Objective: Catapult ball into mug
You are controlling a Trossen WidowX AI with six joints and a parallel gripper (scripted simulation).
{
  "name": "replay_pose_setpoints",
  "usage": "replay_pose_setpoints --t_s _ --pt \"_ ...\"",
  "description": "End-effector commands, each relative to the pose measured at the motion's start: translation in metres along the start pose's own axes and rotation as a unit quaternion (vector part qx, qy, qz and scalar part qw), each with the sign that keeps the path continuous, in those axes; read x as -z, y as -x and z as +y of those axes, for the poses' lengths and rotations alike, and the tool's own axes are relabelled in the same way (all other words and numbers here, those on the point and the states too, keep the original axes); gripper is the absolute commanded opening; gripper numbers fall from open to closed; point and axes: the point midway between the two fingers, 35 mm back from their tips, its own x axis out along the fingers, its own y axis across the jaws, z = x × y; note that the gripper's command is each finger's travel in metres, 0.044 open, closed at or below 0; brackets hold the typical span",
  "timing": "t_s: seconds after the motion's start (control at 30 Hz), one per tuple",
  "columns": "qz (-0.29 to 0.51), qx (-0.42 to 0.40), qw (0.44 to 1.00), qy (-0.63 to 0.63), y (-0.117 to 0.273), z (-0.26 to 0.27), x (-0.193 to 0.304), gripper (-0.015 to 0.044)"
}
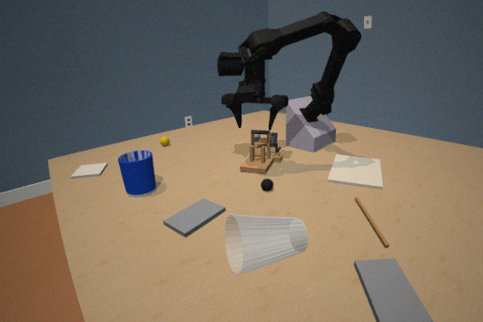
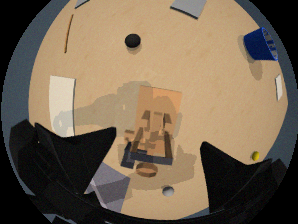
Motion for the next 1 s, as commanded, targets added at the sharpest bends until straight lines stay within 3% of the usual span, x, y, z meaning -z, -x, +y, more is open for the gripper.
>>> replay_pose_setpoints --t_s 0.0,0.97 --pt "0.006 -0.012 1.000 -0.004 -0.038 0.005 0.000 0.0440" --pt "0.006 -0.012 1.000 -0.004 -0.077 0.006 0.000 0.0440"
